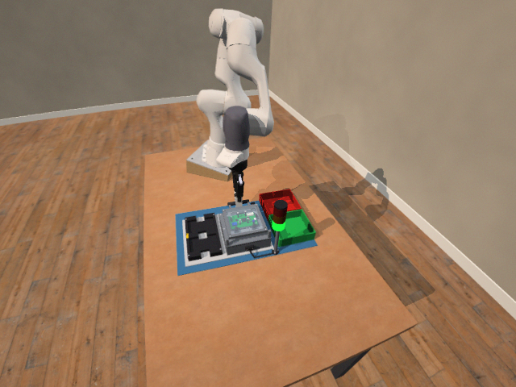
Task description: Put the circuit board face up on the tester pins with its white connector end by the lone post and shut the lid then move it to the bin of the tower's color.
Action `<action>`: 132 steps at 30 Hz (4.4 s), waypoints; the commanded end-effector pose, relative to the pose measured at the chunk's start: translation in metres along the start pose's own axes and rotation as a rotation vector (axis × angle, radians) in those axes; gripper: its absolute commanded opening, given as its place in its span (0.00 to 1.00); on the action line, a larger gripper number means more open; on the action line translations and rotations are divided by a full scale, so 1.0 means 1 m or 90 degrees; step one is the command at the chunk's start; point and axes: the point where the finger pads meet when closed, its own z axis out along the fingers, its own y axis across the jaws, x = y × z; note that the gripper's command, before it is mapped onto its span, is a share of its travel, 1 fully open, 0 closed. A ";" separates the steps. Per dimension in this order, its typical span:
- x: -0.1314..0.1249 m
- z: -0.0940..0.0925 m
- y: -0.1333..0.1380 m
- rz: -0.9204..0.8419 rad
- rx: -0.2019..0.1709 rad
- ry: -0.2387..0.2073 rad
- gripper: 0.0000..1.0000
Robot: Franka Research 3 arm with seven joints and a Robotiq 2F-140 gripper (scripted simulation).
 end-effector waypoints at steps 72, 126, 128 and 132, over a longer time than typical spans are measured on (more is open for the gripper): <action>0.000 -0.065 -0.013 0.000 0.001 -0.001 0.00; 0.000 -0.065 -0.013 0.000 0.001 -0.001 0.16; 0.000 -0.065 -0.013 0.000 0.001 -0.001 0.16; 0.000 -0.063 -0.013 0.000 0.001 -0.001 0.16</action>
